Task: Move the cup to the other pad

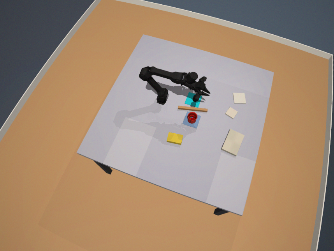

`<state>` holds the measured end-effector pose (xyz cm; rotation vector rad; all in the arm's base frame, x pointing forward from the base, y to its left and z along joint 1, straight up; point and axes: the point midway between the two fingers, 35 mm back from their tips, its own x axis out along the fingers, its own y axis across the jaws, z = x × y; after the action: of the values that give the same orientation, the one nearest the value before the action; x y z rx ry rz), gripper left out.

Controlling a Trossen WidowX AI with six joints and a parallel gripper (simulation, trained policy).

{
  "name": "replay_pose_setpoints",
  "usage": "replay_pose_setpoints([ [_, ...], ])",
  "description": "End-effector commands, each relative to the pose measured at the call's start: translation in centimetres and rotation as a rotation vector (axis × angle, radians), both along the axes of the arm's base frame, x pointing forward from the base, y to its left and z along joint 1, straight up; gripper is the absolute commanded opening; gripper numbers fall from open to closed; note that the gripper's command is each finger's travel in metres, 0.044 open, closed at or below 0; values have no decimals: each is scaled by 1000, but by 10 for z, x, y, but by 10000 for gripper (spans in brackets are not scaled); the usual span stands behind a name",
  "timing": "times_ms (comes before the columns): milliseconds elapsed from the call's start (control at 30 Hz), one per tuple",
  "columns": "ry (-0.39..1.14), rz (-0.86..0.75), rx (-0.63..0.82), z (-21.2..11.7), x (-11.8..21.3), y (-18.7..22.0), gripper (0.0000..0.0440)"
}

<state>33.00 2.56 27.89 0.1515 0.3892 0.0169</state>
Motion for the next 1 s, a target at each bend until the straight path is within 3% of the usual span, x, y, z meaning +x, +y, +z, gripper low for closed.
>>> replay_pose_setpoints([
  [0,51,-4,16,-3,1,3,75],
  [967,541,-29,17,-43,-8,16,104],
])
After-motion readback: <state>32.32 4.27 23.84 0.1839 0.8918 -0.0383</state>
